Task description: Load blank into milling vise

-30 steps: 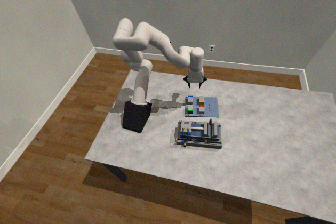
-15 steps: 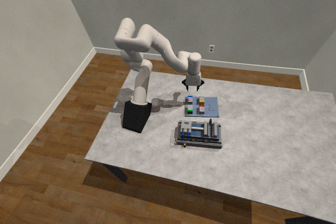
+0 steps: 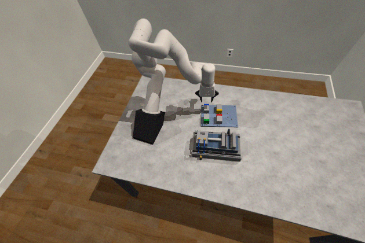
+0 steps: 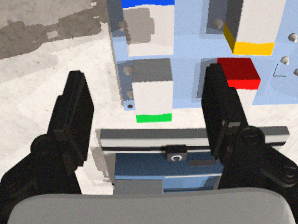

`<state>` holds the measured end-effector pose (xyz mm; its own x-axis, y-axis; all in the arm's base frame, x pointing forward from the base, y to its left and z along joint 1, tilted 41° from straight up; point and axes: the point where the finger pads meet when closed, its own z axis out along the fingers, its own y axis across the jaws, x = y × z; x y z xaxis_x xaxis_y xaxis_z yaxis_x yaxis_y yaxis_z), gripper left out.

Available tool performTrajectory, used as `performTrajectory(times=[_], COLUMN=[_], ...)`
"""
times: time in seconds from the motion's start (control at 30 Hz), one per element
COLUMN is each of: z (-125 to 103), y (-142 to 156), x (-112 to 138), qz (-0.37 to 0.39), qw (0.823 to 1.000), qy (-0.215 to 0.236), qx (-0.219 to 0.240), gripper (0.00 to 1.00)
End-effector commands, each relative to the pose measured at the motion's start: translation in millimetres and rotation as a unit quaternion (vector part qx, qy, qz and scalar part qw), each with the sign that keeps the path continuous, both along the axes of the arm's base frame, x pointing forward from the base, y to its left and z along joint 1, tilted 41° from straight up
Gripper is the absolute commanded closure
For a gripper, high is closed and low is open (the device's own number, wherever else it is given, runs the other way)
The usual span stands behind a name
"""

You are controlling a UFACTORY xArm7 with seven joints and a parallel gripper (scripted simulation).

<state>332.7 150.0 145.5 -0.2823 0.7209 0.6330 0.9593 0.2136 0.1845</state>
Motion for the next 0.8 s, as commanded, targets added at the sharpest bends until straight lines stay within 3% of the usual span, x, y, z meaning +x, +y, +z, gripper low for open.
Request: performTrajectory(times=[0.0,0.77], z=[-0.1,-4.1], y=[0.3,4.7], x=[1.3,2.1], qz=[-0.001,-0.002], qw=[1.000,1.000], qy=[-0.001,-0.002], qx=[0.000,0.000], gripper=[0.28,0.28])
